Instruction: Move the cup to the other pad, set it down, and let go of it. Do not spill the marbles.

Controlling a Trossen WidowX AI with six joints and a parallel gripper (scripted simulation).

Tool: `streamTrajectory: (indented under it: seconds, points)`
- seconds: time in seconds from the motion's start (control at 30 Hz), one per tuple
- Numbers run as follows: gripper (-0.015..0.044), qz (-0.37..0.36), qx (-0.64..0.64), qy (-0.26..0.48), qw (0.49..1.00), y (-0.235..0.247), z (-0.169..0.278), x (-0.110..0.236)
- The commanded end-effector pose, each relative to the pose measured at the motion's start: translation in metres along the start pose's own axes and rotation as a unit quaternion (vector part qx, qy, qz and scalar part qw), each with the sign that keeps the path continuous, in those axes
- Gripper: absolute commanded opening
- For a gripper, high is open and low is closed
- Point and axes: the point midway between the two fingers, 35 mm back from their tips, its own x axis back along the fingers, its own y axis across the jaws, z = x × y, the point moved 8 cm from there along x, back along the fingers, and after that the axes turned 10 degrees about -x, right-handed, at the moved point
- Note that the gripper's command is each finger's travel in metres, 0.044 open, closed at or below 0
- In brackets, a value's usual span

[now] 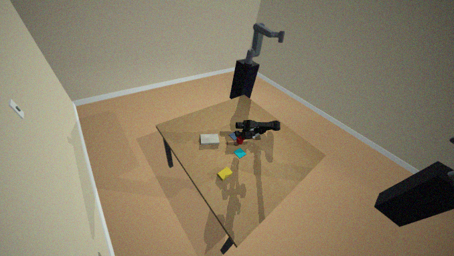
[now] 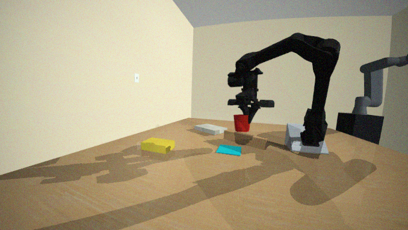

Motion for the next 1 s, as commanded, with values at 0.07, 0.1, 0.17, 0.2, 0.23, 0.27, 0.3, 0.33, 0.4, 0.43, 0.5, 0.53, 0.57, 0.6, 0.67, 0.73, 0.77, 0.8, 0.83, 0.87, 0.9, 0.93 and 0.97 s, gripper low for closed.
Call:
streamTrajectory:
  seconds: [0.07, 0.1, 0.17, 0.2, 0.23, 0.27, 0.3, 0.33, 0.4, 0.43, 0.5, 0.53, 0.57, 0.6, 0.67, 0.73, 0.77, 0.8, 0.83, 0.87, 0.9, 0.93, 0.97]
  points:
    - [0.0, 0.005, 0.003, -0.003, 1.0, 0.005, -0.019, 0.004]
    - [0.0, 0.005, 0.003, -0.003, 1.0, 0.005, -0.022, 0.004]
    - [0.0, 0.005, 0.003, -0.003, 1.0, 0.006, -0.027, 0.004]
    - [0.0, 0.005, 0.003, -0.004, 1.0, 0.007, -0.03, 0.004]
    - [0.0, 0.005, 0.003, -0.004, 1.0, 0.008, -0.033, 0.004]
    - [0.0, 0.005, 0.003, -0.004, 1.0, 0.008, -0.035, 0.005]
    - [0.0, 0.005, 0.003, -0.004, 1.0, 0.009, -0.038, 0.005]
    - [0.0, 0.005, 0.003, -0.004, 1.0, 0.009, -0.041, 0.005]
    - [0.0, 0.005, 0.003, -0.004, 1.0, 0.011, -0.046, 0.006]
    - [0.0, 0.005, 0.003, -0.004, 1.0, 0.011, -0.049, 0.006]
    - [0.0, 0.005, 0.003, -0.004, 1.0, 0.012, -0.053, 0.006]
    - [0.0, 0.005, 0.003, -0.004, 1.0, 0.013, -0.056, 0.007]
    - [0.0, 0.005, 0.003, -0.004, 1.0, 0.013, -0.058, 0.007]
    - [0.0, 0.005, 0.003, -0.004, 1.0, 0.014, -0.06, 0.007]
    - [0.0, 0.005, 0.003, -0.004, 1.0, 0.015, -0.065, 0.008]
    - [0.0, 0.005, 0.003, -0.004, 1.0, 0.016, -0.069, 0.009]
    - [0.0, 0.005, 0.003, -0.004, 1.0, 0.016, -0.071, 0.009]
    - [0.0, 0.005, 0.004, -0.004, 1.0, 0.017, -0.074, 0.009]
    - [0.0, 0.005, 0.004, -0.004, 1.0, 0.017, -0.076, 0.01]
    - [0.0, 0.005, 0.004, -0.005, 1.0, 0.018, -0.078, 0.01]
    - [0.0, 0.005, 0.004, -0.005, 1.0, 0.018, -0.08, 0.01]
    - [0.0, 0.005, 0.004, -0.005, 1.0, 0.019, -0.081, 0.011]
    - [0.0, 0.005, 0.004, -0.005, 1.0, 0.019, -0.081, 0.01]
